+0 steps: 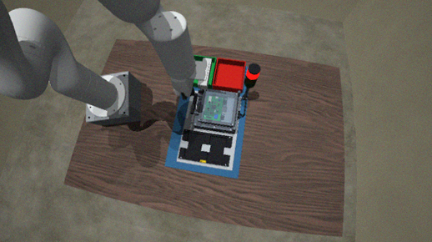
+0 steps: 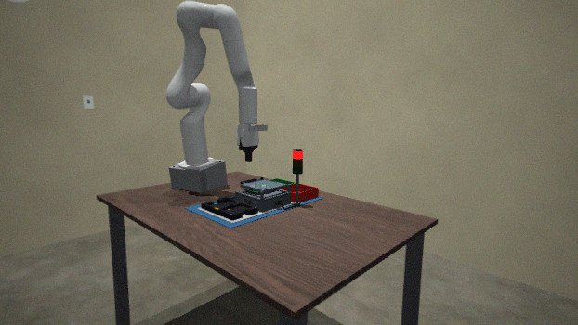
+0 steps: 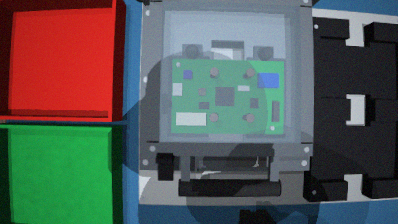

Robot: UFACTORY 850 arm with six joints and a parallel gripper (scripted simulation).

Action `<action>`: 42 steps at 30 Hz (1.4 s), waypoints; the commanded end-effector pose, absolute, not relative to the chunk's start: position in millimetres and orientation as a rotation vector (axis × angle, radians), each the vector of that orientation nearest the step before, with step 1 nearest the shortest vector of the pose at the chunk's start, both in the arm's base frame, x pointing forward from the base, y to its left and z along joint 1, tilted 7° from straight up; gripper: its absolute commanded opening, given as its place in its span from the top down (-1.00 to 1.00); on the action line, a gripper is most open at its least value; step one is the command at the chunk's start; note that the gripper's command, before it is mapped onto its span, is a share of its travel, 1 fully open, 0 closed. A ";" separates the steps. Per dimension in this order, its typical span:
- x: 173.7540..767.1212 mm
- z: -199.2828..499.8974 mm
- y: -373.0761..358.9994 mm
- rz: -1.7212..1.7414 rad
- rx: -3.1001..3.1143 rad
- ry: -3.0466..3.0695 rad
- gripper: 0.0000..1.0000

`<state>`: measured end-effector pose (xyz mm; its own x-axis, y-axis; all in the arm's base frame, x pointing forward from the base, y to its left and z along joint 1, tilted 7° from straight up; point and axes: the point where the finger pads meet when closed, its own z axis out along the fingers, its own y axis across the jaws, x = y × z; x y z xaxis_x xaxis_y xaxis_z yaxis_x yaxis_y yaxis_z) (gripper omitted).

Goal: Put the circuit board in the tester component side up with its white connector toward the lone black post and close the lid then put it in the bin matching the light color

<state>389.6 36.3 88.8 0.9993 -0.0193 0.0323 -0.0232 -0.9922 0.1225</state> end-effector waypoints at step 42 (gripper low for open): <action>392.9 85.7 65.1 0.049 3.018 -0.032 1.00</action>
<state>390.7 49.9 87.1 0.9993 -0.0193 0.0321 -0.0231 -0.9922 0.1221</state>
